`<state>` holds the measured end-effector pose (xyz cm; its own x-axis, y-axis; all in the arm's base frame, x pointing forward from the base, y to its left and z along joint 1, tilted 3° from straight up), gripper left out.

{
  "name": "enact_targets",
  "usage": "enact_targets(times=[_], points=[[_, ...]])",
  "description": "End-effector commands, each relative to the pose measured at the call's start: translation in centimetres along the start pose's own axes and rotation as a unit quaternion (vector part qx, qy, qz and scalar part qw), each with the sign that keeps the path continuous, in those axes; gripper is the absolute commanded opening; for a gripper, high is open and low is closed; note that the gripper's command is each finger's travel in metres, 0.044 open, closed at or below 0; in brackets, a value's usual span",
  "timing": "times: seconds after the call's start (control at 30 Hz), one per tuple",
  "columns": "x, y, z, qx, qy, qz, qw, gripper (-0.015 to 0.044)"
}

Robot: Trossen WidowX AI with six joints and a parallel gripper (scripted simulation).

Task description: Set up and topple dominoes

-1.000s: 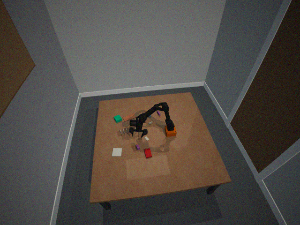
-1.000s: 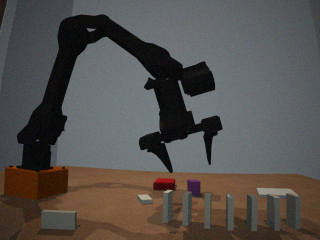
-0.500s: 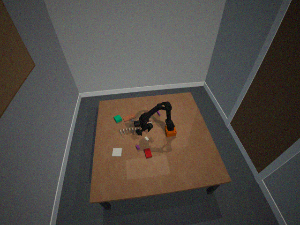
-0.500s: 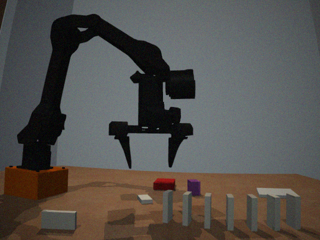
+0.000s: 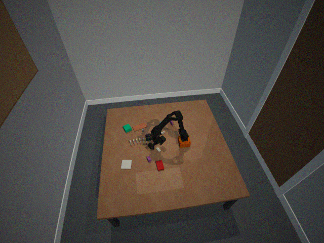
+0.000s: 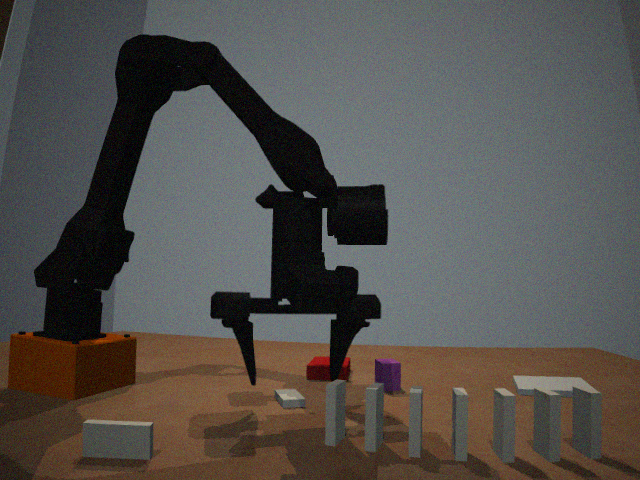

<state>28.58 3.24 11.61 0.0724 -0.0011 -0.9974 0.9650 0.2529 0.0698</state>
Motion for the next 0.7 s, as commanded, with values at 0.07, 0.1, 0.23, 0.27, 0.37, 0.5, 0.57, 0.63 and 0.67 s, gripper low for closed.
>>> enact_targets(times=[0.07, 0.1, 0.23, 0.27, 0.37, 0.5, 0.57, 0.63, 0.67], points=[[1.2, -0.2, -0.1, -0.002, -0.002, -0.002, 1.000, 0.0440], [1.3, -0.2, -0.1, -0.002, -0.002, -0.002, 1.000, 0.0440], [1.9, -0.2, -0.2, -0.002, -0.002, -0.002, 1.000, 0.0440], [2.1, -0.2, -0.2, -0.002, -0.002, -0.002, 1.000, 0.0440], [2.6, -0.2, -0.2, -0.002, -0.002, -0.002, 1.000, 0.0440], [2.7, -0.2, -0.2, -0.002, -0.002, -0.003, 1.000, 0.0440], [2.7, -0.2, -0.2, -0.002, -0.002, -0.003, 1.000, 0.0440], [2.7, -0.2, -0.2, -0.002, -0.002, -0.003, 1.000, 0.0440], [2.7, -0.2, -0.2, -0.002, -0.002, -0.003, 1.000, 0.0440]])
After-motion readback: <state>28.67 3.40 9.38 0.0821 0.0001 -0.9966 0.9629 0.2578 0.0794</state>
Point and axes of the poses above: the point midway between the two fingers, 35 mm back from their tips, its own x axis out along the fingers, its own y axis across the jaws, z = x × y, the point moved 10 cm from there along -x, back along the fingers, and after that the axes turned 14 degrees about x, right-handed, at the moved point
